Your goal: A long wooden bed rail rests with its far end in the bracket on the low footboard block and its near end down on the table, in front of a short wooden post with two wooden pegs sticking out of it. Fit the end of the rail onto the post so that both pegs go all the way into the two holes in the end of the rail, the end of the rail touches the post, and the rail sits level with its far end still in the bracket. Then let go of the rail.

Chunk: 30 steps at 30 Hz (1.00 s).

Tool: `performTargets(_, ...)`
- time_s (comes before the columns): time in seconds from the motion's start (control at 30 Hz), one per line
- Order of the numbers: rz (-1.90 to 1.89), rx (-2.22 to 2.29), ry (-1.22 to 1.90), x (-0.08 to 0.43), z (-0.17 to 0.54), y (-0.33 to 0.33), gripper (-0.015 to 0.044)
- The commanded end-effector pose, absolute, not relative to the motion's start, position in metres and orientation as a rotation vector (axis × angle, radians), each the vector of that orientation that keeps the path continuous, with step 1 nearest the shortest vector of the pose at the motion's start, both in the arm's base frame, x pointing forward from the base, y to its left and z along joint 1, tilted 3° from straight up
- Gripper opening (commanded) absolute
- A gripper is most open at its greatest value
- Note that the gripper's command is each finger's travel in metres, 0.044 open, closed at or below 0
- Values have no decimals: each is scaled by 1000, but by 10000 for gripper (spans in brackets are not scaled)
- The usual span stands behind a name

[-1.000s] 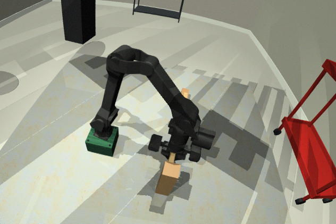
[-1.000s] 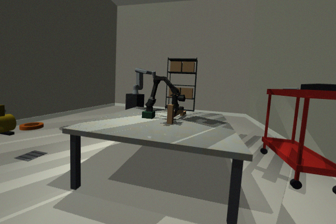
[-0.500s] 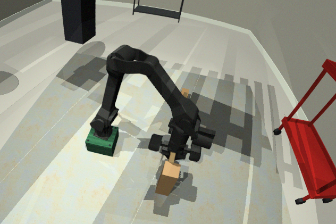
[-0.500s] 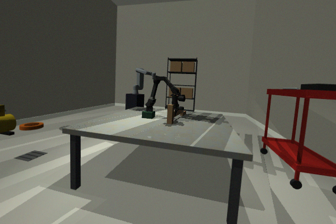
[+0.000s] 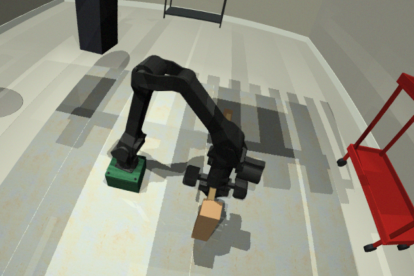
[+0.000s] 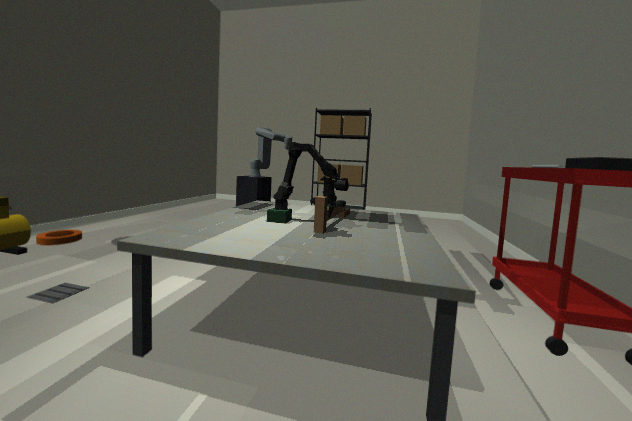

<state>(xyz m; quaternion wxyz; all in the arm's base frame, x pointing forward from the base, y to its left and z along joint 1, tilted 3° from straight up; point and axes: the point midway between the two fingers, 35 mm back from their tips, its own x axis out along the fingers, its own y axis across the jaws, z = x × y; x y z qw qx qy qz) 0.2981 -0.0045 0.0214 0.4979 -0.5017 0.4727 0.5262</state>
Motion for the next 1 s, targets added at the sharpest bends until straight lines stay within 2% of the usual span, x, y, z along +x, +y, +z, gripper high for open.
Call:
performTargets(0.0, 1273, -1214, 1143, 298, 22, -6, 0)
performTargets(0.97, 1273, -1214, 1143, 299, 25, -8, 0)
